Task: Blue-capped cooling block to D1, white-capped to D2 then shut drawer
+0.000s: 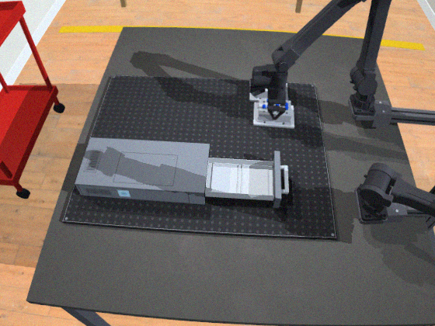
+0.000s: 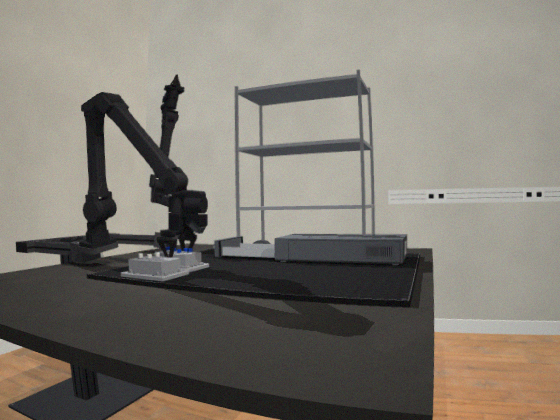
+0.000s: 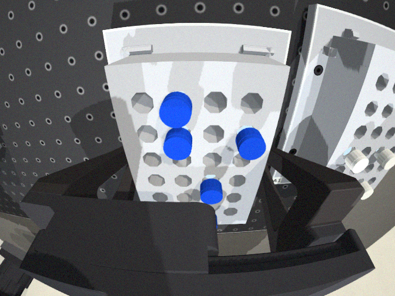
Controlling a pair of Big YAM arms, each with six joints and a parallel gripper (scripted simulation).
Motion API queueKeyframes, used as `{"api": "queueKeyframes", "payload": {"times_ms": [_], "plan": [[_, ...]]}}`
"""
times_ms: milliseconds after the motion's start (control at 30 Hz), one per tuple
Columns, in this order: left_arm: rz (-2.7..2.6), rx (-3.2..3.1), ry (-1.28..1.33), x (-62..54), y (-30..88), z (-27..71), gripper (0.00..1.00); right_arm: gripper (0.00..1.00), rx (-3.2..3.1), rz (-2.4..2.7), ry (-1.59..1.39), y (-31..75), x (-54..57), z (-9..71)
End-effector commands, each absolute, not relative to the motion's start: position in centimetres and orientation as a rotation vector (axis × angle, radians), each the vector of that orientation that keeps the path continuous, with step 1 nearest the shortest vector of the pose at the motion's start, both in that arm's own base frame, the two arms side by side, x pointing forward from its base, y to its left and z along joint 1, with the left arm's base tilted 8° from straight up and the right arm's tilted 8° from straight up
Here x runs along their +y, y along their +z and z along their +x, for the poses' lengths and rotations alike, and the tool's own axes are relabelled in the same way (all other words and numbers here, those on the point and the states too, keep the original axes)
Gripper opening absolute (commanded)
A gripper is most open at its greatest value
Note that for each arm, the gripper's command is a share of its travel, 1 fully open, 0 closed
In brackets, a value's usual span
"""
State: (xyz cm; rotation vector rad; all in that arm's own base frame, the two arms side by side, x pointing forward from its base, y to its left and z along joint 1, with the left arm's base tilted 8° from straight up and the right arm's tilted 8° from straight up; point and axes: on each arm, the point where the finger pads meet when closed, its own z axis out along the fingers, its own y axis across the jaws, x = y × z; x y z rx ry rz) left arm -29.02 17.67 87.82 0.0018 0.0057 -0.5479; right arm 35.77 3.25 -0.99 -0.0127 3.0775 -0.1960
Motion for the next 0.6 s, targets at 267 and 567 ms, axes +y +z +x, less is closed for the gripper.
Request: {"api": "queueKeyframes", "payload": {"times_ms": [267,567], "plan": [[0.012,0.039,-0.540,16.29,88.61,-27.21,0.00,0.00,2.996,-0.023,-0.174,1.22,3.69,39.52],[0.012,0.039,-0.540,16.29,88.61,-27.21,0.00,0.00,2.984,-0.021,-0.171,1.67,3.71,39.64]]}}
